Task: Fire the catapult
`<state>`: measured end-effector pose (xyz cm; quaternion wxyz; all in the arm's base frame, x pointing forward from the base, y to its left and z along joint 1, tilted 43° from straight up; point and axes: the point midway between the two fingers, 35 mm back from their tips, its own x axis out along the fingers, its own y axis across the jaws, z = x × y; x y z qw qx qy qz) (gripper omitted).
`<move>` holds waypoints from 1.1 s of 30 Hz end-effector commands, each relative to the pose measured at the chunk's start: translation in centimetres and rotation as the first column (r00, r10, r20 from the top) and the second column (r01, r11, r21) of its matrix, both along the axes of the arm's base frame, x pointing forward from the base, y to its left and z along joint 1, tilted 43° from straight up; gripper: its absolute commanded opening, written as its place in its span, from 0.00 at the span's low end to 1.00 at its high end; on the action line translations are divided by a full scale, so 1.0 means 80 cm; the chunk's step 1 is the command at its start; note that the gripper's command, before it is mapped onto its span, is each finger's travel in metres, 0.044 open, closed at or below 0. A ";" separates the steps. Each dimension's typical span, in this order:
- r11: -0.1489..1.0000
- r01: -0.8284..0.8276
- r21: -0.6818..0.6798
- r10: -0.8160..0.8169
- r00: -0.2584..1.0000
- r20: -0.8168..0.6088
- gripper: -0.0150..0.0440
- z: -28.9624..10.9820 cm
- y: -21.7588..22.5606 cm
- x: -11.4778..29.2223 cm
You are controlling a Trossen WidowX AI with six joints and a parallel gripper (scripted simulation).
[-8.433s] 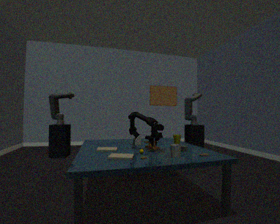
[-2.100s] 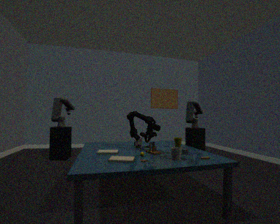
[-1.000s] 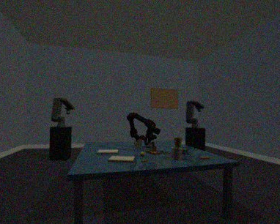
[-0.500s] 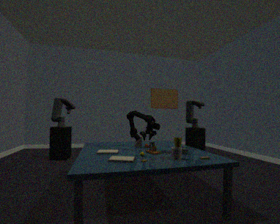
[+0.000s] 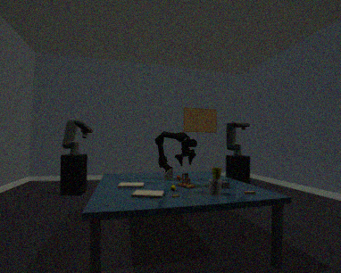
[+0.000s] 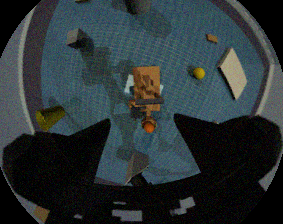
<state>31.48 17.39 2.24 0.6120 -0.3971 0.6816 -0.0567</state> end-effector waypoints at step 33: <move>0.881 -0.455 0.128 0.297 0.743 0.600 1.00 0.011 0.199 0.240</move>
